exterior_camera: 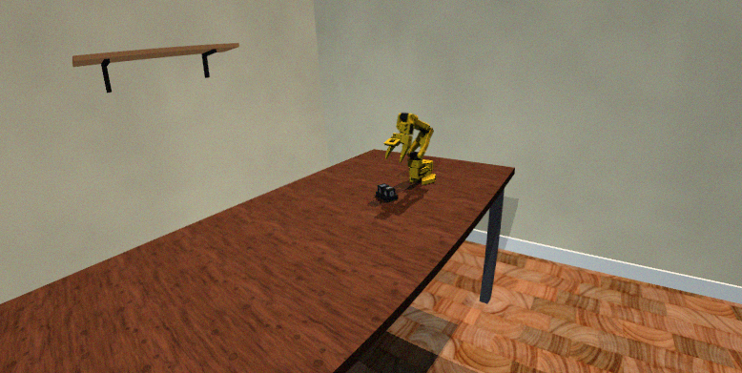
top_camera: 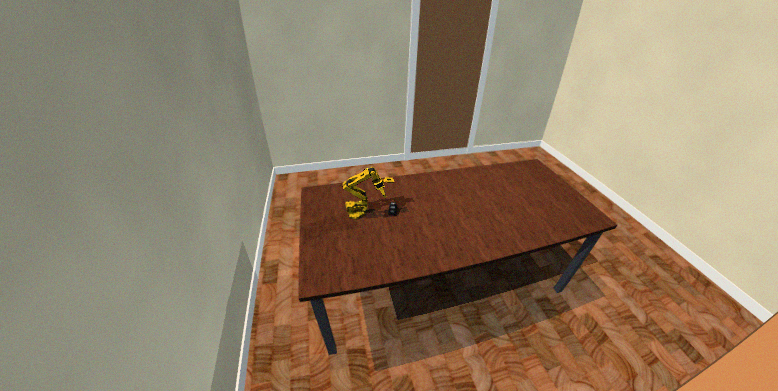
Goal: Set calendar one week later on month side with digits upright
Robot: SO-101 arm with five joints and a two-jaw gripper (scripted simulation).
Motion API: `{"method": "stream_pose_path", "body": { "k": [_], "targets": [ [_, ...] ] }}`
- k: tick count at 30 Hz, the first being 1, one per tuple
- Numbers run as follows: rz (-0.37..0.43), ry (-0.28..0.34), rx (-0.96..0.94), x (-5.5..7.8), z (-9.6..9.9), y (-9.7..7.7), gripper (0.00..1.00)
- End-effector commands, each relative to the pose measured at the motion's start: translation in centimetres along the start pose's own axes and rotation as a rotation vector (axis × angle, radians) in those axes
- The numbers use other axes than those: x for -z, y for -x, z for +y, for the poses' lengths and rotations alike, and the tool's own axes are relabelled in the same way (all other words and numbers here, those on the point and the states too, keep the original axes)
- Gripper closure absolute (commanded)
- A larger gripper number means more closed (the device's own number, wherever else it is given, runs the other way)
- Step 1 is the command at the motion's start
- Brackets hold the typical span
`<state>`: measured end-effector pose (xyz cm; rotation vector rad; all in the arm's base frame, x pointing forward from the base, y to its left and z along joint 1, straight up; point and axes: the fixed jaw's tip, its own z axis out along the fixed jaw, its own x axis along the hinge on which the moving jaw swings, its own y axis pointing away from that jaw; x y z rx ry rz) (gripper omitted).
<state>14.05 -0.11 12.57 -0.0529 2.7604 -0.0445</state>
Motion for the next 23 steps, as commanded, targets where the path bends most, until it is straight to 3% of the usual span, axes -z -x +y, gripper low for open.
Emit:
{"method": "stream_pose_path", "body": {
  "k": [1,23],
  "targets": [
    [-0.029,0.005,-0.026,0.37,0.21,0.07,0.64],
    [-0.031,0.005,-0.032,0.39,0.23,0.06,0.64]
  ]
}}
